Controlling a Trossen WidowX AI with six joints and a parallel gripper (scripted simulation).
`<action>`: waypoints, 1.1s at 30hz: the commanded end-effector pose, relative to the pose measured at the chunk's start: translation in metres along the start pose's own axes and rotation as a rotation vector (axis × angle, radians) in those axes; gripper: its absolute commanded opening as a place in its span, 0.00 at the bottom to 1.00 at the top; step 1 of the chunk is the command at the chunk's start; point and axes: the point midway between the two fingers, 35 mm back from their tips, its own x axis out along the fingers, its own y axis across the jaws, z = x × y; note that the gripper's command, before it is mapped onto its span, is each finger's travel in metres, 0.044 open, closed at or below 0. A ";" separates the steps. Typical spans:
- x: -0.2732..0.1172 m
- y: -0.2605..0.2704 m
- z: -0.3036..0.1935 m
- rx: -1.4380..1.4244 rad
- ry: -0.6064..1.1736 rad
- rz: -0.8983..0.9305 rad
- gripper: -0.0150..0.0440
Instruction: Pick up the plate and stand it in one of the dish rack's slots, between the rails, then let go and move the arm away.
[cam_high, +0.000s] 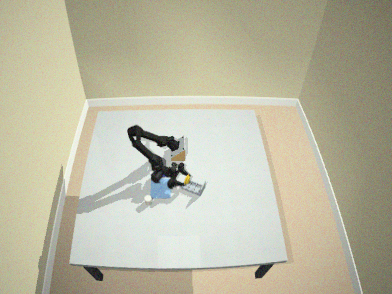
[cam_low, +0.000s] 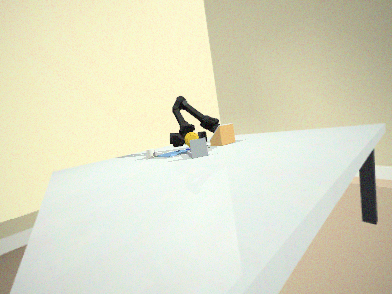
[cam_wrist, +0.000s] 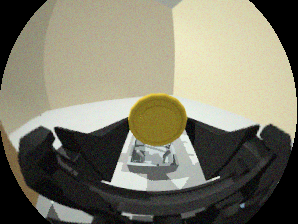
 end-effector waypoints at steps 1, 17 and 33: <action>0.005 0.004 -0.001 0.005 0.000 0.006 0.25; 0.004 0.006 -0.018 0.007 0.010 0.005 0.25; 0.004 0.006 -0.018 0.004 0.009 0.005 0.79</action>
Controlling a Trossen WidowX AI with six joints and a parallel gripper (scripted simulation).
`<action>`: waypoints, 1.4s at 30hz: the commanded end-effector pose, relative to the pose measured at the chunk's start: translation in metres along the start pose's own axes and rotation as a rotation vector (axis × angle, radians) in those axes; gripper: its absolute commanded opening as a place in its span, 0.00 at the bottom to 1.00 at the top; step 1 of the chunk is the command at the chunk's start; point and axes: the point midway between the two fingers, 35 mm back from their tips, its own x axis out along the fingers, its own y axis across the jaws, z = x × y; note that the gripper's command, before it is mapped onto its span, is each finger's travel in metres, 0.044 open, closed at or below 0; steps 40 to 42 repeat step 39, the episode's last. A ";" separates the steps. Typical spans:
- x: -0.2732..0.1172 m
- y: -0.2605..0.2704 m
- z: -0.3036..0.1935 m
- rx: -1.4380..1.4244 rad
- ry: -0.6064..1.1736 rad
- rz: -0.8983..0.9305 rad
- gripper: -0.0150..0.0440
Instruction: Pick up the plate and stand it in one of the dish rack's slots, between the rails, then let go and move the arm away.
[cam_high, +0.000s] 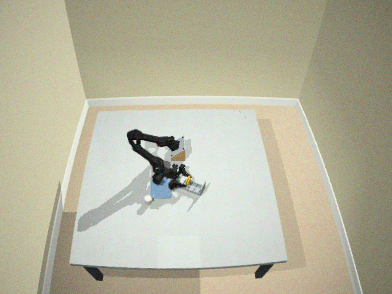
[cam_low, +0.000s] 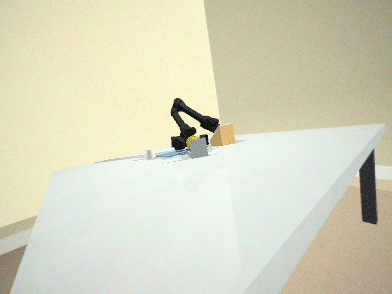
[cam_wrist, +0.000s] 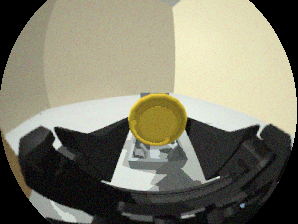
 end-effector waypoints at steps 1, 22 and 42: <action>0.000 0.000 0.000 0.000 0.000 0.000 0.83; 0.003 -0.012 0.117 0.022 -0.010 0.013 0.93; 0.013 -0.005 0.119 0.340 0.257 0.078 0.93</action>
